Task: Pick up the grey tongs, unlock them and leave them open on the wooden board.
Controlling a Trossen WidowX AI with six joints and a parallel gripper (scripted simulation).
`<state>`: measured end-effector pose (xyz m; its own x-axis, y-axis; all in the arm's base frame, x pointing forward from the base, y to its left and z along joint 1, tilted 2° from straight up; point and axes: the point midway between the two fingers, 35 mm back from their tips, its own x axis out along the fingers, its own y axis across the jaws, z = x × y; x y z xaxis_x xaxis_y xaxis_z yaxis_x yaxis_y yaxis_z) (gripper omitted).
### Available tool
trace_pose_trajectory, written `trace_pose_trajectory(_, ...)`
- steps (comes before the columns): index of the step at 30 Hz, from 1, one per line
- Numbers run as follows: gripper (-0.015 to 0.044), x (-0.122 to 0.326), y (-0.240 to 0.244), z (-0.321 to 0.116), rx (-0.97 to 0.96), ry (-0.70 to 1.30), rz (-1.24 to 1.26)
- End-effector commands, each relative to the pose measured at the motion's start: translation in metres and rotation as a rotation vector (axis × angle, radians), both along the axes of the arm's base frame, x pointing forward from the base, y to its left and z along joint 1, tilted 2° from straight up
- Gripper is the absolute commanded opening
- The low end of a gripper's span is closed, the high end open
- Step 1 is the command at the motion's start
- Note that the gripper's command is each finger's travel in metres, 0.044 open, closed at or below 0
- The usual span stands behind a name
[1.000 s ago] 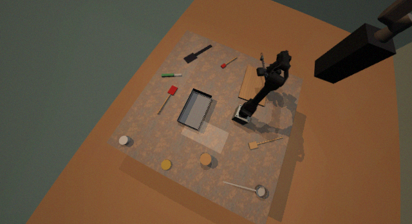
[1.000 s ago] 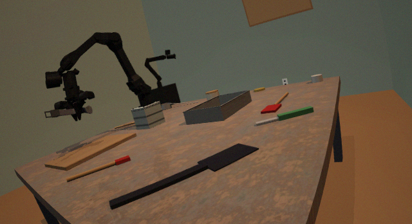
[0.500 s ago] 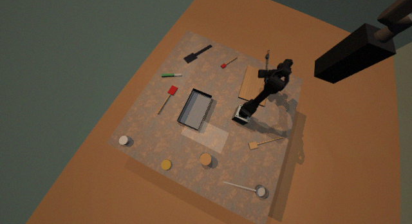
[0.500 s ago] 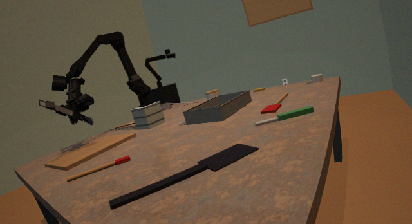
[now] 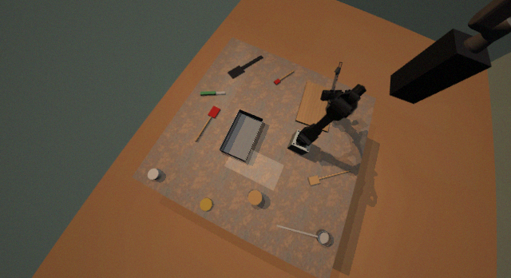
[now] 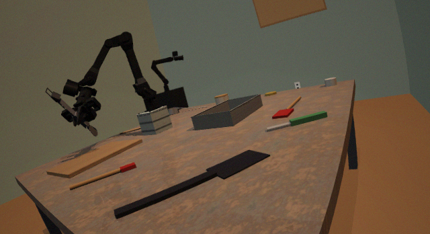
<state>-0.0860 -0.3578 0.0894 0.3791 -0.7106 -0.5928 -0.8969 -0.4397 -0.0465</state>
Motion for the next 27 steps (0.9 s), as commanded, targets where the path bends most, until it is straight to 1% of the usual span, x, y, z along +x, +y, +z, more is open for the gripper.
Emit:
trace_pose_trajectory(1,-0.015,-0.001,0.006,0.006,-0.084,-0.033,0.009)
trace_pose_trajectory(13,-0.015,0.003,0.036,0.018,-0.319,-0.089,0.065)
trace_pose_trajectory(27,-0.015,0.004,0.038,0.019,-0.332,-0.091,0.07)
